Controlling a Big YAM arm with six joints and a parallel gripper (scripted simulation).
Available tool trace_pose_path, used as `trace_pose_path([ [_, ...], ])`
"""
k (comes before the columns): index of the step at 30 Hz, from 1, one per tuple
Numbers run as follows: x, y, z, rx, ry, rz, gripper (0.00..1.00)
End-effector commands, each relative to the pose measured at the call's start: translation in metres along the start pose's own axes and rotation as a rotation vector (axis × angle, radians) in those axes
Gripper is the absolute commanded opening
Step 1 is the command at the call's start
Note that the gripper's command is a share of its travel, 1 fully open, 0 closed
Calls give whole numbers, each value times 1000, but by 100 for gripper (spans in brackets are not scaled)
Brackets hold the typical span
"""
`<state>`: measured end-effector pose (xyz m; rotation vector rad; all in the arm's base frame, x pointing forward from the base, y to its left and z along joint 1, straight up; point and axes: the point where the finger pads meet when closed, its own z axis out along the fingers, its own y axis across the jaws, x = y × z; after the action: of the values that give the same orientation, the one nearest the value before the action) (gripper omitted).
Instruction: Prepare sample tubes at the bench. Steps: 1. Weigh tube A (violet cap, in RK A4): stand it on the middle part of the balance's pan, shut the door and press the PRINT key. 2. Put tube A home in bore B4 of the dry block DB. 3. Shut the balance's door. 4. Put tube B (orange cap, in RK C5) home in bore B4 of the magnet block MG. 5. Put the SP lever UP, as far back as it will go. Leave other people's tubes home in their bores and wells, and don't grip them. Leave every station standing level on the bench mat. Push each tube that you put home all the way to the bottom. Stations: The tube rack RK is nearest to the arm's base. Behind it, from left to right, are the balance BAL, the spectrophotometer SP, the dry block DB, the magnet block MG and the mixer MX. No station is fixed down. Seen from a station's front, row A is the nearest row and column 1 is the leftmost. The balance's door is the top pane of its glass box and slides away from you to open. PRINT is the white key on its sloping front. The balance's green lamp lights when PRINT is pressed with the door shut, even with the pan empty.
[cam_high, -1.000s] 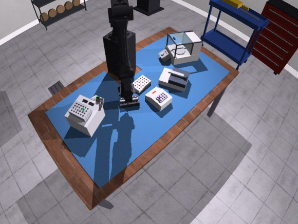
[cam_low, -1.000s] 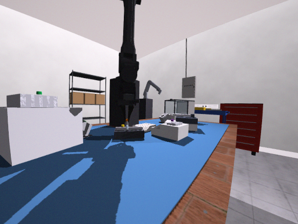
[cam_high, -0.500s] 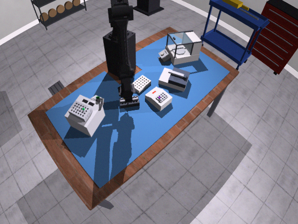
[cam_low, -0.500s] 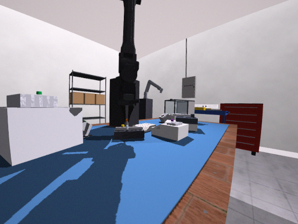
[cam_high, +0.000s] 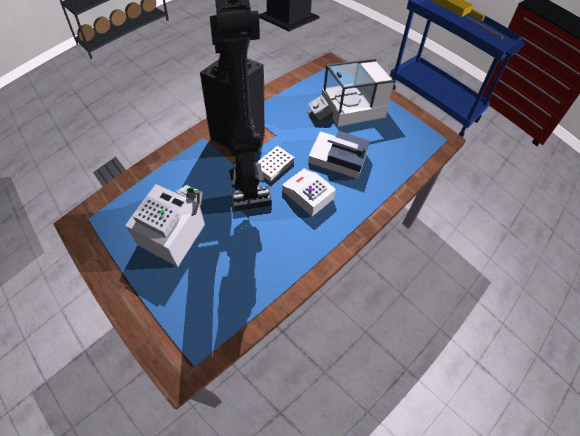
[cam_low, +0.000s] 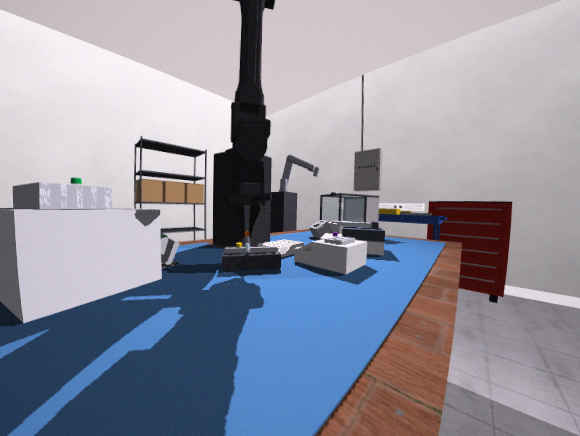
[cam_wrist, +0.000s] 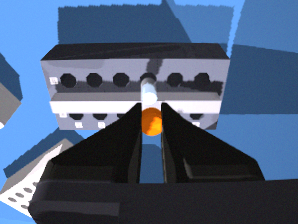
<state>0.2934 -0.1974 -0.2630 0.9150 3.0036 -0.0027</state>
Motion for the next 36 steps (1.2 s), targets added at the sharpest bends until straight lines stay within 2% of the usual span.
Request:
trace_pose_path([
  [1,-5,0,-1,-1,-8,1,9],
  [18,-6,0,-1,-1,-8,1,9],
  [19,-1,0,5,-1,15,5,9],
  [21,-2,0,5,-2,10,5,9],
  [22,-6,0,-1,-1,-8,1,9],
  [36,-6,0,-1,-1,-8,1,9],
])
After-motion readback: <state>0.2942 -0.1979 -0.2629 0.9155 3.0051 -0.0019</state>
